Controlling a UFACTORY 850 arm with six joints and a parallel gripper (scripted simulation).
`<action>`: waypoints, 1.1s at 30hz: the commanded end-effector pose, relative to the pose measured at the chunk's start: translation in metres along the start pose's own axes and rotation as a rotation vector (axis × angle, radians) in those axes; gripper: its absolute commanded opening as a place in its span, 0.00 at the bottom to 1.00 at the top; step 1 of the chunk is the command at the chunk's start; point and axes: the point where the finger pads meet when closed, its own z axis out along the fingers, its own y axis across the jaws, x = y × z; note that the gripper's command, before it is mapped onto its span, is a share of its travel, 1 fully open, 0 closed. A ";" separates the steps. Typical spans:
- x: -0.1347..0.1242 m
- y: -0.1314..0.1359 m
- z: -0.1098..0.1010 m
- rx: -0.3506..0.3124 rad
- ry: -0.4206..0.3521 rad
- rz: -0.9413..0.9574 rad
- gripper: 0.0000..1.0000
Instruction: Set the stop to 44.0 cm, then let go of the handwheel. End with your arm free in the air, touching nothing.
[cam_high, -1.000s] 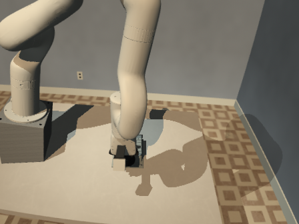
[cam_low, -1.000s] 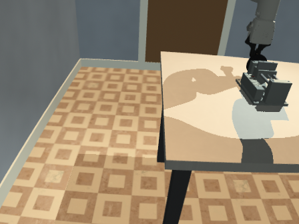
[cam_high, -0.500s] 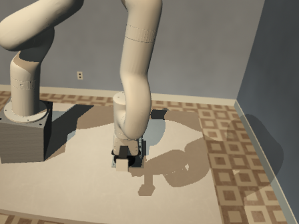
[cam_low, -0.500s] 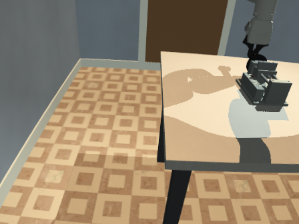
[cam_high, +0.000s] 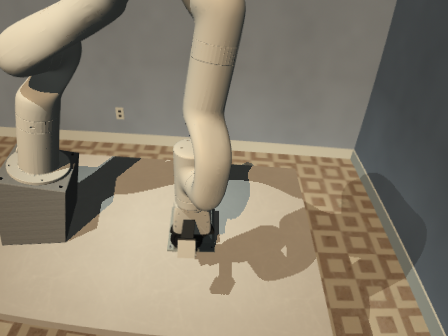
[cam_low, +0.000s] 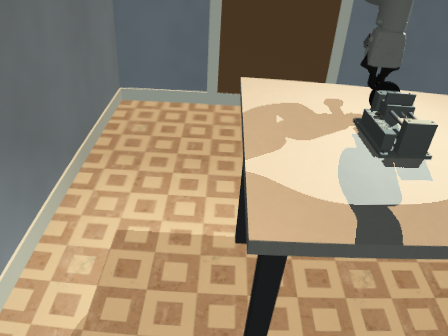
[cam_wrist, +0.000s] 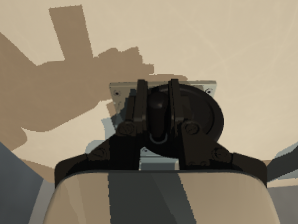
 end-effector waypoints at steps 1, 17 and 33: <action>0.000 -0.002 0.001 -0.001 0.000 0.000 0.06; 0.000 -0.009 0.007 -0.001 0.000 0.000 0.06; 0.000 -0.011 0.011 -0.001 0.000 0.000 0.06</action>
